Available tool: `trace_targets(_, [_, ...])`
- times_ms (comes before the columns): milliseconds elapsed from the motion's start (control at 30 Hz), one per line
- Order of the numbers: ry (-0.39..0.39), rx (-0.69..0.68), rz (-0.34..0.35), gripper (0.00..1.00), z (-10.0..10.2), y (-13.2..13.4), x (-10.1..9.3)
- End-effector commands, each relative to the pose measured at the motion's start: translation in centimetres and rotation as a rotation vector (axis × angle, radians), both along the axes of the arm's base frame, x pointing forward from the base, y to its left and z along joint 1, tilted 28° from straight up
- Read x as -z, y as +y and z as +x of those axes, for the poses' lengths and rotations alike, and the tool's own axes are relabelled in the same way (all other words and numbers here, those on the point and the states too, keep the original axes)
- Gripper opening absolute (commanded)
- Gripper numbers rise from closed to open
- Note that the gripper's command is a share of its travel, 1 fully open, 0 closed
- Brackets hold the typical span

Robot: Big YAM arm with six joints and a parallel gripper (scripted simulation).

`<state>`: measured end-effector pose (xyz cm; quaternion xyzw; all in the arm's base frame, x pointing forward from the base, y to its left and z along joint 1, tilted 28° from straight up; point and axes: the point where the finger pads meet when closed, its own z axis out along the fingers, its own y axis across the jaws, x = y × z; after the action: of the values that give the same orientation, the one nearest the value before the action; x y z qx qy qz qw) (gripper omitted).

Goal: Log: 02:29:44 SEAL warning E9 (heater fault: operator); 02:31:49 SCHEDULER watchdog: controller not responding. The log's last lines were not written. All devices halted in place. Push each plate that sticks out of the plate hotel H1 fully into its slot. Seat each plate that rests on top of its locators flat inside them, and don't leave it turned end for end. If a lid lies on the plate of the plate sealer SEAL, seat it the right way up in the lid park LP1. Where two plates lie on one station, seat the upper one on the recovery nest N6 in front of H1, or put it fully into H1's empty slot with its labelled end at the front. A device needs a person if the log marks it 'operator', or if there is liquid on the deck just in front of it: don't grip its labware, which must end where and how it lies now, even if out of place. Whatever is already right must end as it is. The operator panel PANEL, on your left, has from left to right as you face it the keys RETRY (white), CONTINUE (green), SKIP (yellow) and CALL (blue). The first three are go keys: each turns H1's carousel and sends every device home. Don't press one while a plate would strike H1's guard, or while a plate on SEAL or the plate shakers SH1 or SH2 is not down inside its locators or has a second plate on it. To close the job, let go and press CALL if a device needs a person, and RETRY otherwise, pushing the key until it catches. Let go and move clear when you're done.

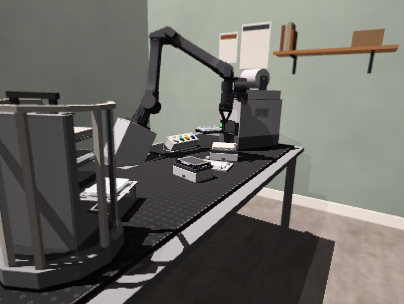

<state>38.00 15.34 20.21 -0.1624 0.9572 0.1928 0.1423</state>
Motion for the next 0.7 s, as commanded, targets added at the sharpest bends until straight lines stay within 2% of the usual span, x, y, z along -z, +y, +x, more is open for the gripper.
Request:
trace_targets(0, [0.013, 0.008, 0.004, 1.00, 0.8, 1.3, 1.9])
trace_targets(133, [0.014, 0.008, 0.003, 1.00, 1.2, 2.2, 3.6])
trace_targets(200, [0.014, 0.008, 0.003, 1.00, 1.2, 2.2, 3.6])
trace_targets(233, [-0.021, 0.008, 0.015, 1.00, 2.5, 2.7, 2.5])
trace_targets(267, [0.011, 0.008, 0.004, 1.00, 1.5, 2.6, 4.4])
trace_targets(500, [0.014, 0.008, 0.003, 1.00, 2.0, 4.0, 7.7])
trace_targets(533, [0.010, 0.008, 0.006, 1.00, 2.2, 4.2, 7.5])
trace_targets(567, [-0.016, 0.008, 0.015, 1.00, 3.2, 4.5, 6.4])
trace_targets(633, [-0.018, 0.020, 0.016, 1.00, 3.5, 4.0, 6.2])
trace_targets(667, [-0.017, 0.011, 0.013, 1.00, 2.8, 3.7, 6.1])
